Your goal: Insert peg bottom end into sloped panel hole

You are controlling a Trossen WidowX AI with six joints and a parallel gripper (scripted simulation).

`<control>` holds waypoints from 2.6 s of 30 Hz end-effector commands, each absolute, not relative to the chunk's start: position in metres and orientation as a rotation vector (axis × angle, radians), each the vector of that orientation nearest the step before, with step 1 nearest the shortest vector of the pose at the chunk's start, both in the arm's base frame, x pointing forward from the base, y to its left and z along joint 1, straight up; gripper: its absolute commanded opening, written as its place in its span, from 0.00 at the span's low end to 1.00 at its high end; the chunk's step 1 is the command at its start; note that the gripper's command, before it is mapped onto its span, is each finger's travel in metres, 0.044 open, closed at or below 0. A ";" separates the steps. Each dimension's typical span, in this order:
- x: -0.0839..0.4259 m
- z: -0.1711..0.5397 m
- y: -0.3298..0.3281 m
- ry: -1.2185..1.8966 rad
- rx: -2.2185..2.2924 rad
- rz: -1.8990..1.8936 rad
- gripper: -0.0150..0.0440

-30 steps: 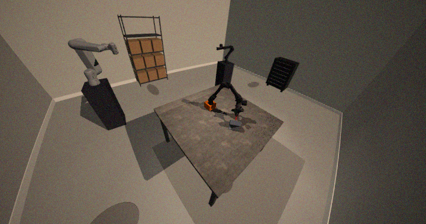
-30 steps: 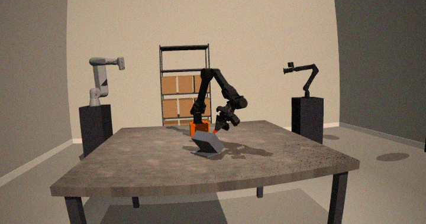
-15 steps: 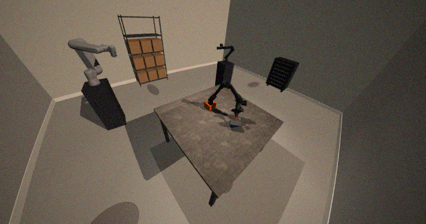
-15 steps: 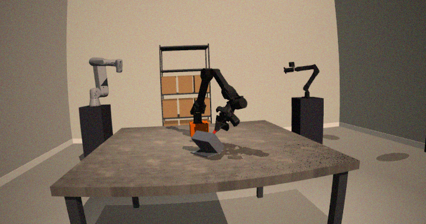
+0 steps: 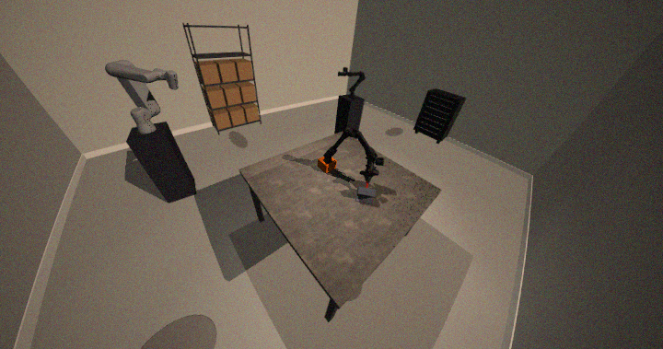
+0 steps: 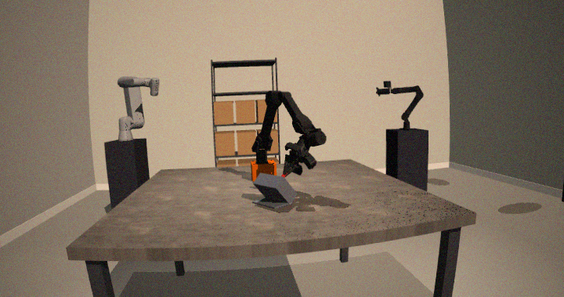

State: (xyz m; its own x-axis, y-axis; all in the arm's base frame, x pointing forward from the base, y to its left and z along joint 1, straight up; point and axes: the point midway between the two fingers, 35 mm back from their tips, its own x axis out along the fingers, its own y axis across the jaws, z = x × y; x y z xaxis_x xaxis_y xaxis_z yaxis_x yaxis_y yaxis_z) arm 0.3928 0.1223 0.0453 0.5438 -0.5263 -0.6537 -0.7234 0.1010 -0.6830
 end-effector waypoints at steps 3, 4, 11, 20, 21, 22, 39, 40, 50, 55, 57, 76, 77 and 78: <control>0.394 0.042 0.120 1.103 -1.560 0.205 0.25; 0.395 0.041 0.120 1.103 -1.560 0.205 0.25; 0.397 0.038 0.117 1.103 -1.560 0.205 0.25; 0.401 0.034 0.114 1.103 -1.561 0.205 0.25; 0.401 0.034 0.113 1.103 -1.561 0.205 0.25; 0.401 0.033 0.113 1.103 -1.561 0.205 0.25; 0.406 0.028 0.109 1.103 -1.561 0.204 0.25; 0.406 0.028 0.109 1.103 -1.561 0.204 0.25; 0.406 0.029 0.109 1.102 -1.560 0.200 0.25; 0.406 0.029 0.109 1.102 -1.560 0.200 0.48; 0.406 0.029 0.109 1.102 -1.560 0.200 0.57; 0.395 0.043 0.124 1.106 -1.557 0.207 1.00; 0.393 0.044 0.125 1.106 -1.557 0.208 1.00; 0.392 0.045 0.126 1.106 -1.557 0.208 1.00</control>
State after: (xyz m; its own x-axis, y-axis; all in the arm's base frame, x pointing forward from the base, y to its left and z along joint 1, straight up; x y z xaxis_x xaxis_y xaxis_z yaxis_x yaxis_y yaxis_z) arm 0.3932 0.1222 0.0391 0.5330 -0.5270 -0.6620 -0.7355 0.0982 -0.6703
